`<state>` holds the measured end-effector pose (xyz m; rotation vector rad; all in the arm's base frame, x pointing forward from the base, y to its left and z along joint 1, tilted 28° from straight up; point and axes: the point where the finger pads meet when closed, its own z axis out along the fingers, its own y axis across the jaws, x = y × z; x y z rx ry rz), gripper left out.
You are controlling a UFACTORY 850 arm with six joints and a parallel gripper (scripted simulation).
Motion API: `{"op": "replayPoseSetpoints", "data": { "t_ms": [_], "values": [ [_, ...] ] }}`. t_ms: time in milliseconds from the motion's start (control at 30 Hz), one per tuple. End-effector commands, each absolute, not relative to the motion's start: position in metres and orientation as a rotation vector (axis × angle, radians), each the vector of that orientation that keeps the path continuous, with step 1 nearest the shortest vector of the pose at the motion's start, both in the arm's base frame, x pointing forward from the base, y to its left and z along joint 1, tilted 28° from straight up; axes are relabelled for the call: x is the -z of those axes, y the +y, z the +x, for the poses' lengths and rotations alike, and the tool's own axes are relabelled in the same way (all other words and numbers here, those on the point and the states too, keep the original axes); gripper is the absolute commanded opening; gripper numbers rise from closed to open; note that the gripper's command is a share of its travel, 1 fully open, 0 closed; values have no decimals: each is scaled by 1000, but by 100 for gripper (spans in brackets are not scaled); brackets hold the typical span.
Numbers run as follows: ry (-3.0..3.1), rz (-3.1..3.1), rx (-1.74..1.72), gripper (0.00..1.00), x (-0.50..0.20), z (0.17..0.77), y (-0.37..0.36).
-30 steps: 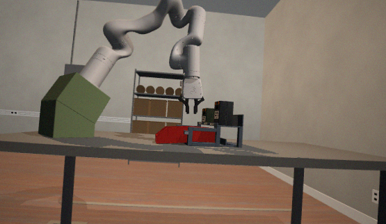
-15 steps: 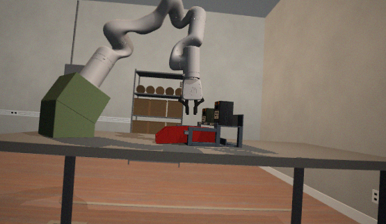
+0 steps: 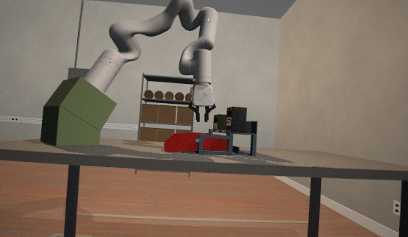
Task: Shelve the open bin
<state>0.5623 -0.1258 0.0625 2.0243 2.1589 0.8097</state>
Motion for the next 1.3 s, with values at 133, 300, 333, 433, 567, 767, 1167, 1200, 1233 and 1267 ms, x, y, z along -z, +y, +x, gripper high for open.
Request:
{"op": "replayPoseSetpoints", "data": {
  "t_ms": [133, 300, 333, 433, 567, 767, 1167, 1200, 1233, 1267],
  "values": [
    [2158, 2023, -810, 34, -61, 563, -126],
    [2158, 2023, -810, 34, -61, 563, -126],
    [2158, 2023, -810, 34, -61, 563, -126],
    [2158, 2023, -810, 34, -62, 563, -126],
    [2158, 2023, -810, 34, -62, 563, -126],
    [2158, 2023, -810, 34, -62, 563, -126],
    [2213, 2054, -749, 34, -35, 521, -127],
    [2213, 2054, -749, 34, -35, 521, -127],
    [2213, 2054, -749, 34, -35, 521, -127],
    [2213, 2054, -749, 34, -35, 521, -127]
  ]
}}
